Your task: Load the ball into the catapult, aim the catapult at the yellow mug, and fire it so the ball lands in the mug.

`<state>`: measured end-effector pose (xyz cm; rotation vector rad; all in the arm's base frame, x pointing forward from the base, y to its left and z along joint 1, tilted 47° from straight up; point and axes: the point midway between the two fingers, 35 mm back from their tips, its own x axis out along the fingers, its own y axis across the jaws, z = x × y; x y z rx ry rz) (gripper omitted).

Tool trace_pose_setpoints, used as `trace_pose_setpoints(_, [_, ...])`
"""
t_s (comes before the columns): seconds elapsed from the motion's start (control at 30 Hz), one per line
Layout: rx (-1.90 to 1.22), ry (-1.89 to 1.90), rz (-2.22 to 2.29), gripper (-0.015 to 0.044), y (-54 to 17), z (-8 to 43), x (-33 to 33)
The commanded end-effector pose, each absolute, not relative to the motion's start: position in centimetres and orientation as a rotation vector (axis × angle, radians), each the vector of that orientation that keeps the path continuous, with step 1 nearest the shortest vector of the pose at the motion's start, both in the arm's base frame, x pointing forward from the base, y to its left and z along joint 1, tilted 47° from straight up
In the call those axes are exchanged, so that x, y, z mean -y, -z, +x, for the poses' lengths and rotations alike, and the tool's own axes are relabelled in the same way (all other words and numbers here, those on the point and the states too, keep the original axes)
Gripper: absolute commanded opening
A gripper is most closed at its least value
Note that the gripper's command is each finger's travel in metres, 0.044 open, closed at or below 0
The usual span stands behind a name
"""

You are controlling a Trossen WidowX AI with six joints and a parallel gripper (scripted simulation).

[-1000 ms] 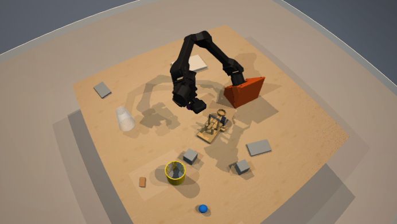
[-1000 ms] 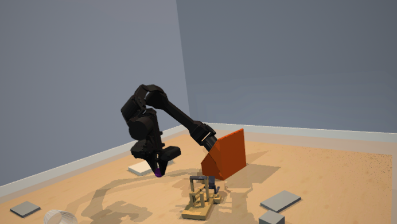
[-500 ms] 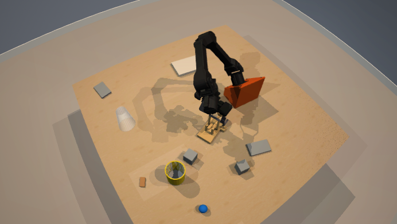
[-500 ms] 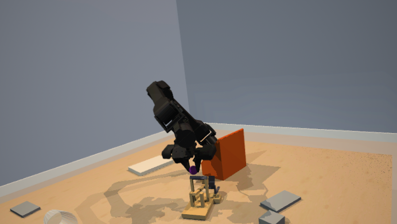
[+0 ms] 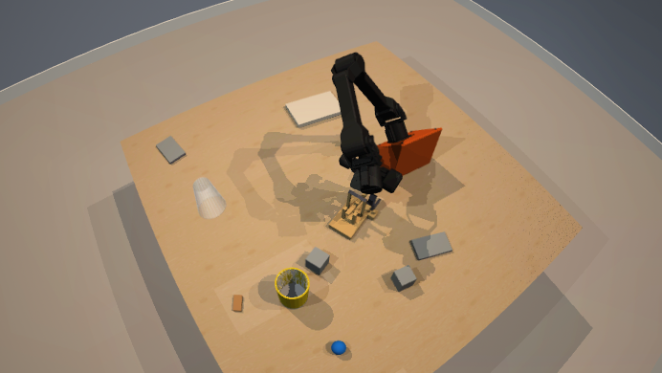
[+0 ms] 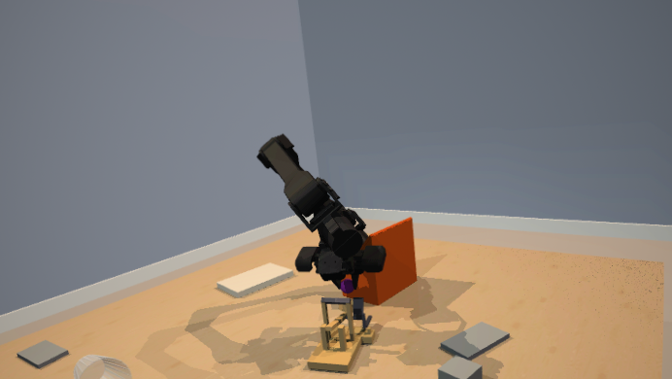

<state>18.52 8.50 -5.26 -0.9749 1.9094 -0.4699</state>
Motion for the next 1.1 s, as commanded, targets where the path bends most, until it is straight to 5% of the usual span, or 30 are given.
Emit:
trace_pose_setpoints(0.0, [-1.917,0.476,-0.982,0.0,5.9,18.3,-7.7])
trace_pose_setpoints(0.67, [-1.912,0.48,-0.968,0.0,6.5,18.4,-7.1])
trace_pose_setpoints(1.07, [-1.906,0.459,-0.976,0.0315,4.9,18.7,-9.2])
